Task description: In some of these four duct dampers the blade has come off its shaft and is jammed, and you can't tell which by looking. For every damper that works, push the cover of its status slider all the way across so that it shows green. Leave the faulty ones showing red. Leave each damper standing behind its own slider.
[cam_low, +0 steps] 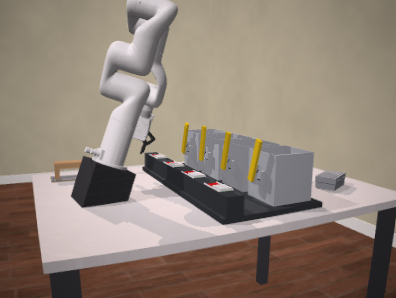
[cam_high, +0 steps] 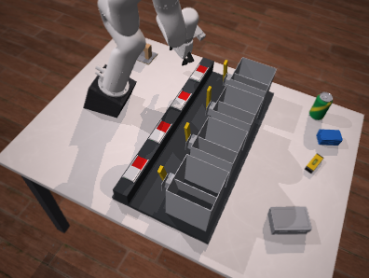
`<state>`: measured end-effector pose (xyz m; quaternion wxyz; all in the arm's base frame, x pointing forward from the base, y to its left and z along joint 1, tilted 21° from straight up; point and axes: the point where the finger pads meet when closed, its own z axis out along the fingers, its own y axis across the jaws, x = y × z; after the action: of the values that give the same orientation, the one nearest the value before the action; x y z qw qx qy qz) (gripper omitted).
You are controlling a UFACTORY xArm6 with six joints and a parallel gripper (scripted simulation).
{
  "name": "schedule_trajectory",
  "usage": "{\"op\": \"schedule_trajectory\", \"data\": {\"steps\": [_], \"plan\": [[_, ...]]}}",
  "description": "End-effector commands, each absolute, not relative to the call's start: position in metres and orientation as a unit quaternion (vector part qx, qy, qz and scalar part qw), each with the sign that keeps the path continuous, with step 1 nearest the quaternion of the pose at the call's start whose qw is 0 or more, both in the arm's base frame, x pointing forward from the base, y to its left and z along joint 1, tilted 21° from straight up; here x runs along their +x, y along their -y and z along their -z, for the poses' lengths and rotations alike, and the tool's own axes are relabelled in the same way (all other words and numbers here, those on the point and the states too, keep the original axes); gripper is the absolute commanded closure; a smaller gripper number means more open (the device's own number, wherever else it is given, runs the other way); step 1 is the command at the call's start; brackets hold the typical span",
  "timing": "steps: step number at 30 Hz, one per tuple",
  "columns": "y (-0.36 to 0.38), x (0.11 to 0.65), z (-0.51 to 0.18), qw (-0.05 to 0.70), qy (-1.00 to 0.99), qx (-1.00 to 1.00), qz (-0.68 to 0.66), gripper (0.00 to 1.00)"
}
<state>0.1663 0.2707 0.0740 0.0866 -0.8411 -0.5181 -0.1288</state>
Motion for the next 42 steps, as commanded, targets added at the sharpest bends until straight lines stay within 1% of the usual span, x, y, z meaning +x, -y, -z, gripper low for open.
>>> {"op": "schedule_trajectory", "data": {"steps": [1,26,34,42], "plan": [[-0.272,0.167,-0.075,0.087,0.518,-0.841,0.130,0.00],[-0.274,0.167,-0.078,0.087,0.521,-0.839,0.131,0.00],[-0.281,0.168,-0.088,0.087,0.529,-0.833,0.133,0.00],[-0.298,0.170,-0.119,0.083,0.552,-0.818,0.141,0.00]]}}
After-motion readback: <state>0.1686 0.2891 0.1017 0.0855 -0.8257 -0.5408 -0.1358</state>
